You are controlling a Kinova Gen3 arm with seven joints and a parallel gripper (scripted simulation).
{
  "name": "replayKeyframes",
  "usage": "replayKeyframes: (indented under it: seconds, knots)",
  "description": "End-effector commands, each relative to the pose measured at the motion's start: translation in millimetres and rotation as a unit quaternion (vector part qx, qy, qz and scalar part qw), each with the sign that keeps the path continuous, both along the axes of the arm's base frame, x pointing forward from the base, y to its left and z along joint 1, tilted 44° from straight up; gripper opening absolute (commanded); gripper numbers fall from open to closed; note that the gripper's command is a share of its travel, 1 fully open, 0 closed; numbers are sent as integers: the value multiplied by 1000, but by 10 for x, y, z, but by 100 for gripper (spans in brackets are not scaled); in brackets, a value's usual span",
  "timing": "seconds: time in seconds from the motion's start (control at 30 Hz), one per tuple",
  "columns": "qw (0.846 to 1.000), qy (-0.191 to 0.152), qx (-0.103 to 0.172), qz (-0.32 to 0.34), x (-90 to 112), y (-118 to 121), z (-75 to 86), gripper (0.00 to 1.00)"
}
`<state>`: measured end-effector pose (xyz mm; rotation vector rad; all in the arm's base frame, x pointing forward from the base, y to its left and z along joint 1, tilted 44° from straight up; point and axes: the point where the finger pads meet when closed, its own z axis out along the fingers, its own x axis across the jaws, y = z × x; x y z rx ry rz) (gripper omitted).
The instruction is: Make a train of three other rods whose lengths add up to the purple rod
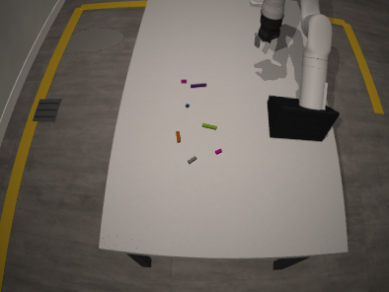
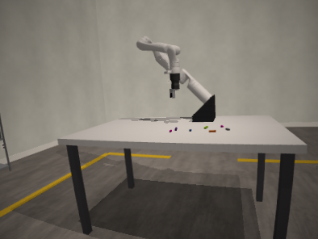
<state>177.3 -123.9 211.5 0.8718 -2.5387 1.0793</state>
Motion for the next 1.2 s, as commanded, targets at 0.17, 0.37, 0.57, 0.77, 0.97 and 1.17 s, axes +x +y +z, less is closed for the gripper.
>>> replayKeyframes:
  seconds: [0.17,0.37,0.57,0.77,0.97,1.17]
  knots:
    - [1000,0,0,0,2,3,1,100]
    - [1000,0,0,0,2,3,1,100]
    - [1000,0,0,0,3,3,0,100]
    - [1000,1,2,3,49,46,-28,100]
    - [1000,7,12,13,243,237,-164,100]
    - [999,14,22,23,454,471,-349,100]
